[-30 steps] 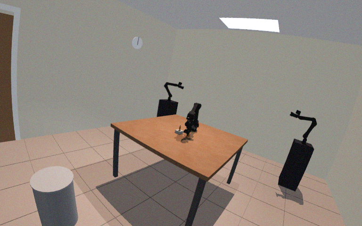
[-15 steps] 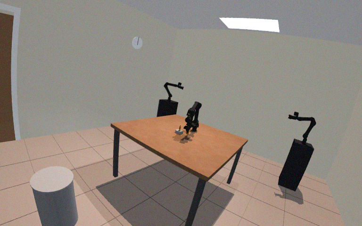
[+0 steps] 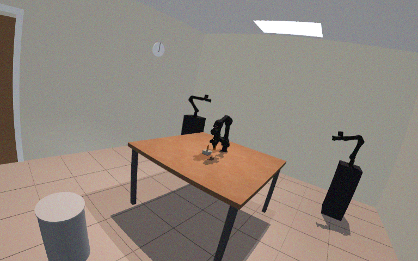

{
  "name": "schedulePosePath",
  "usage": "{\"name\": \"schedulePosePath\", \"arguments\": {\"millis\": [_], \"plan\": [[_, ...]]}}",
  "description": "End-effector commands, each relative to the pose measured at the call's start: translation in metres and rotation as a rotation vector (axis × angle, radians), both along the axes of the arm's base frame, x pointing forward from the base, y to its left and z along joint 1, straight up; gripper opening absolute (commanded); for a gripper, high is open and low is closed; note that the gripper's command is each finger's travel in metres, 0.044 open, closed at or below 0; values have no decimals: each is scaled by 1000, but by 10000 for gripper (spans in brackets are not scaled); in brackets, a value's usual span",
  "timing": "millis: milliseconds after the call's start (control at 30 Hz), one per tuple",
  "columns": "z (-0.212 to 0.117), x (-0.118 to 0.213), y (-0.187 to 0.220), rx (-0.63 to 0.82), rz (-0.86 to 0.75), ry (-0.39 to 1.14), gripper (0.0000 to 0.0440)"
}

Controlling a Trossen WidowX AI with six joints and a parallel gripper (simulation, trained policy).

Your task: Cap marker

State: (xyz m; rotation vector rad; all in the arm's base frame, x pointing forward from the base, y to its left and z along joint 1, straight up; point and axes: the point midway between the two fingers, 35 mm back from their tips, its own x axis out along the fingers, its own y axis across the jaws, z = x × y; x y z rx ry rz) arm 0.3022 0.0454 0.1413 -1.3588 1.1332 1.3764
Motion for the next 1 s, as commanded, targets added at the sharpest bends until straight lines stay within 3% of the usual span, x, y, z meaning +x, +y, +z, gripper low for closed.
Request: {"name": "schedulePosePath", "arguments": {"millis": [0, 967], "plan": [[13, -1, -12, 7, -12, -10, 58], [33, -25, -94, 18, -149, 38, 8]]}}
